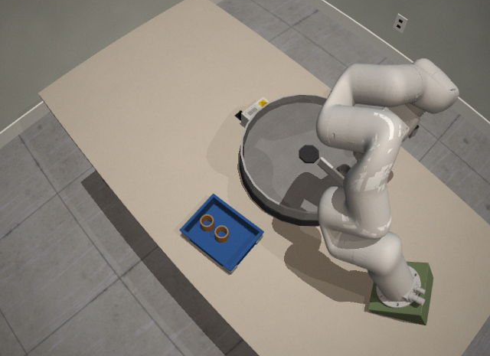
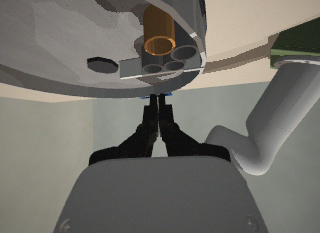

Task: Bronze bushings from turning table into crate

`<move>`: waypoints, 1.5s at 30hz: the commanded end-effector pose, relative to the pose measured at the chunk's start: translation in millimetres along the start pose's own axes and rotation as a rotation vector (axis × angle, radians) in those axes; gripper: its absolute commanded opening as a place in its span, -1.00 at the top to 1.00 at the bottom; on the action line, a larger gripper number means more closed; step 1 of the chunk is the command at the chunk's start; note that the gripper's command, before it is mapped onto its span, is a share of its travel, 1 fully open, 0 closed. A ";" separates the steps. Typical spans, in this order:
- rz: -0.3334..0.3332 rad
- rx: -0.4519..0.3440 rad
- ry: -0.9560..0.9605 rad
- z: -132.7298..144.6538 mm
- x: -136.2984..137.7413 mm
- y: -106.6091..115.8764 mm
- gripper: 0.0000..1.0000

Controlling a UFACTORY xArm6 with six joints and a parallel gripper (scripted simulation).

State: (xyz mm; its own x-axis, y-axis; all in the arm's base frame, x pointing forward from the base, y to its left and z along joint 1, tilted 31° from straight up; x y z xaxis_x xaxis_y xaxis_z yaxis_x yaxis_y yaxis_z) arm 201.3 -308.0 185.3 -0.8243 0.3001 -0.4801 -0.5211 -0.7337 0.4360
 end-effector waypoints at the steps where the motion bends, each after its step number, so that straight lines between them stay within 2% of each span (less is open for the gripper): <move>1: 0.000 0.003 0.002 0.2 -0.6 1.4 1.00; 2: 0.000 0.003 0.002 0.2 -0.6 1.4 1.00; 3: 0.000 0.003 0.002 0.2 -0.6 1.4 0.79; 45: 0.000 0.003 0.002 0.2 -0.6 1.4 0.79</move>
State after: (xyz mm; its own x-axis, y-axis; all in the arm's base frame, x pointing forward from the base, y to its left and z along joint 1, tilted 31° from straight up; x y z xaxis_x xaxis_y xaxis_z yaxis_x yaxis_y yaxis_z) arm 201.3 -308.1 185.4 -0.8242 0.3000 -0.4803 -0.5212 -0.7335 0.4363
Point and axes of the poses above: the point where the finger pads meet when closed, its own y axis back along the fingers, its own x axis across the jaws, z = x × y, the point moved 2 cm from there along y, back along the fingers, and after that the axes turned 7 degrees about y, right-handed, at the moved point
